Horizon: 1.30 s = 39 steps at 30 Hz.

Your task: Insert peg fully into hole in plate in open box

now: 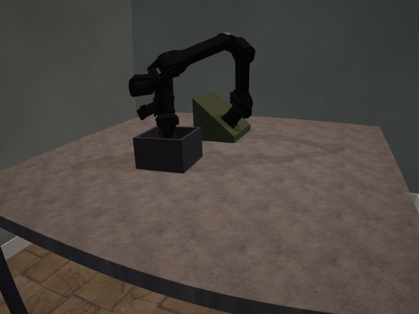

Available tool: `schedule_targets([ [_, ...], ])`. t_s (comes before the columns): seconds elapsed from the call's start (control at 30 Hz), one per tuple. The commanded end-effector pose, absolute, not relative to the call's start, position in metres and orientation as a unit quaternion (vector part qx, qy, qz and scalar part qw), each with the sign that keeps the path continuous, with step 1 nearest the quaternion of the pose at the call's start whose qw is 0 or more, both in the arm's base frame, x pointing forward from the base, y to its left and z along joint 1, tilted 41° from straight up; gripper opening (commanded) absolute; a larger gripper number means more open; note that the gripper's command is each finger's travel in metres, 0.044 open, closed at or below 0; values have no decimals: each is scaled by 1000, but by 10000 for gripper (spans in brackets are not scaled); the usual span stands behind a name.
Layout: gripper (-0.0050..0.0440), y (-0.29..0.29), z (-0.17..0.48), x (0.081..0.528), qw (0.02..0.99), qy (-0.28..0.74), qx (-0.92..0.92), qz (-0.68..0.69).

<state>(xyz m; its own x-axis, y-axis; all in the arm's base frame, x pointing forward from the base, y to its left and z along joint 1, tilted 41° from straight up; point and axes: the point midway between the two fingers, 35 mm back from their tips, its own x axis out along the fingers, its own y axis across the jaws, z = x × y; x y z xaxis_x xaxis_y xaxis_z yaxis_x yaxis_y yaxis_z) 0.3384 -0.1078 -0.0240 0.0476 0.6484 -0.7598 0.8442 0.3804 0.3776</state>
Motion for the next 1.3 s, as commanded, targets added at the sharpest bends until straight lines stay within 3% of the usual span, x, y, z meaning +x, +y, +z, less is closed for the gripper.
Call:
schedule_targets([
  [0.0, 150, -110, -22, 339, 474, 682, 547, -103],
  [0.6, 150, -149, 23, 337, 475, 682, 547, -103],
  [0.93, 390, -153, 30, 336, 476, 682, 547, -102],
  [1.0, 390, -153, 30, 336, 476, 682, 547, -102],
  [1.07, 438, -153, 30, 336, 476, 682, 547, -102],
  [1.27, 440, -153, 30, 336, 476, 682, 547, -102],
])
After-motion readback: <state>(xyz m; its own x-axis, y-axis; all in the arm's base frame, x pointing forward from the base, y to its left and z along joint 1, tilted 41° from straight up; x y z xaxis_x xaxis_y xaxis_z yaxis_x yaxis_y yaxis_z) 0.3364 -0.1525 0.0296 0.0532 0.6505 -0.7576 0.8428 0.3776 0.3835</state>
